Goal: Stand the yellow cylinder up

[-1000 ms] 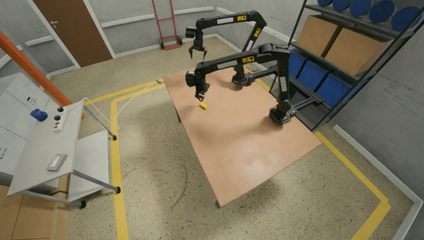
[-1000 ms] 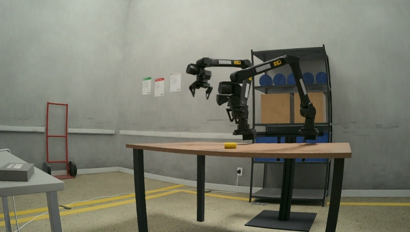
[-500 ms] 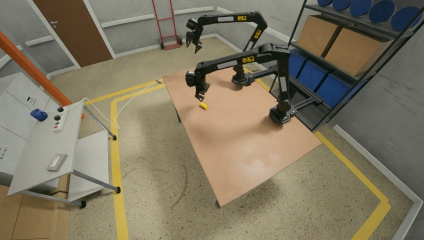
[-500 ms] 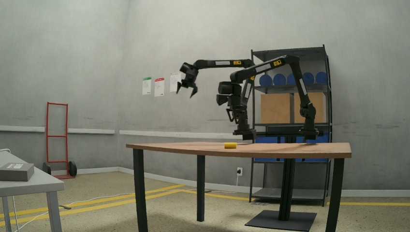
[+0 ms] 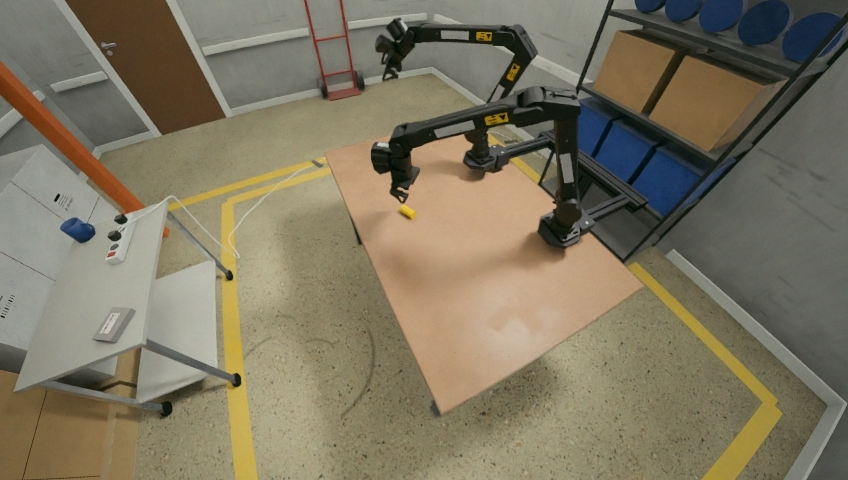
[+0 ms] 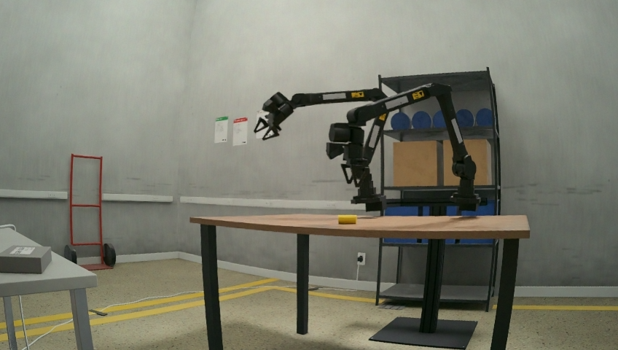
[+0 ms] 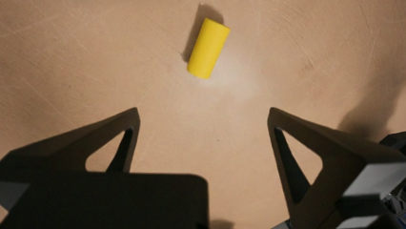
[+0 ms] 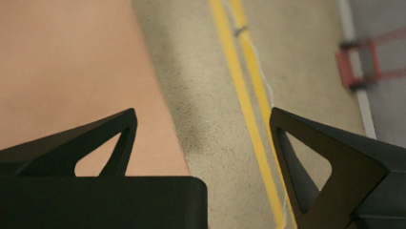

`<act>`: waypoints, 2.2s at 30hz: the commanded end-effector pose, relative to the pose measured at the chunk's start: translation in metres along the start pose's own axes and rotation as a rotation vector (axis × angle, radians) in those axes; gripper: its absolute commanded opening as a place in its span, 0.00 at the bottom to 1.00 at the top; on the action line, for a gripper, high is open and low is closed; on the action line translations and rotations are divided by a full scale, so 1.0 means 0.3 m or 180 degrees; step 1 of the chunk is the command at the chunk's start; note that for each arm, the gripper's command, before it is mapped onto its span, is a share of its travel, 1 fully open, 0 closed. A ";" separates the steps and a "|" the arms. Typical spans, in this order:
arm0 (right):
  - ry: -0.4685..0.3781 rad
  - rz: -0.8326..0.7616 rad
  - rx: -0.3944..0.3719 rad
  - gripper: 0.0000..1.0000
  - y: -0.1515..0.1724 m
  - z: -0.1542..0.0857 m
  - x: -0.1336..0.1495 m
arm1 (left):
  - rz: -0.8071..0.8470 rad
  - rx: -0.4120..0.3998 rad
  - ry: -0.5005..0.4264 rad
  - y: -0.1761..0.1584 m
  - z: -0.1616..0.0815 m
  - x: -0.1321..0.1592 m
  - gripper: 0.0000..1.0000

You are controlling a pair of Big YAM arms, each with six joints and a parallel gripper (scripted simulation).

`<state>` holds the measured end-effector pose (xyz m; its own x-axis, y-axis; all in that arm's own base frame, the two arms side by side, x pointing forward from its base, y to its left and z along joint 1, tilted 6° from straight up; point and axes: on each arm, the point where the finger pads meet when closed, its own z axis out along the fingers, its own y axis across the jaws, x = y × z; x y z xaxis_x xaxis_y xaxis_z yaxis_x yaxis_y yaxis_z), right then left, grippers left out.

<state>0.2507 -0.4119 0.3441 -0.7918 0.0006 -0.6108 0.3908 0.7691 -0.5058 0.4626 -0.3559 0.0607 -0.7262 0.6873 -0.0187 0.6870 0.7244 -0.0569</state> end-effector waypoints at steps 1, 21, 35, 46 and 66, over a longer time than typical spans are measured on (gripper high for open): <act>-0.0213 0.0571 0.0447 1.00 -0.166 -0.054 -0.032 | 0.0010 -0.0014 -0.0118 0.000 -0.049 -0.041 1.00; -0.0986 0.2217 0.2189 1.00 -0.782 -0.391 0.215 | 0.0010 -0.0014 -0.0118 0.000 -0.049 -0.041 1.00; -0.1353 0.2592 0.2709 1.00 -0.923 -0.558 0.304 | 0.0010 -0.0014 -0.0118 0.000 -0.049 -0.041 1.00; -0.1426 0.2651 0.2800 1.00 -0.945 -0.590 0.320 | 0.0010 -0.0014 -0.0118 0.000 -0.049 -0.041 1.00; -0.1427 0.2652 0.2802 1.00 -0.946 -0.591 0.320 | -0.1365 -0.0276 -0.0118 -0.072 -0.046 -0.084 1.00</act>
<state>-0.0147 -0.5226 0.5008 -0.0155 0.0050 -0.9999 0.9996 -0.0243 -0.0156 0.4561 -0.3628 0.0557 -0.8812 0.4728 -0.0035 0.4727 0.8811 0.0119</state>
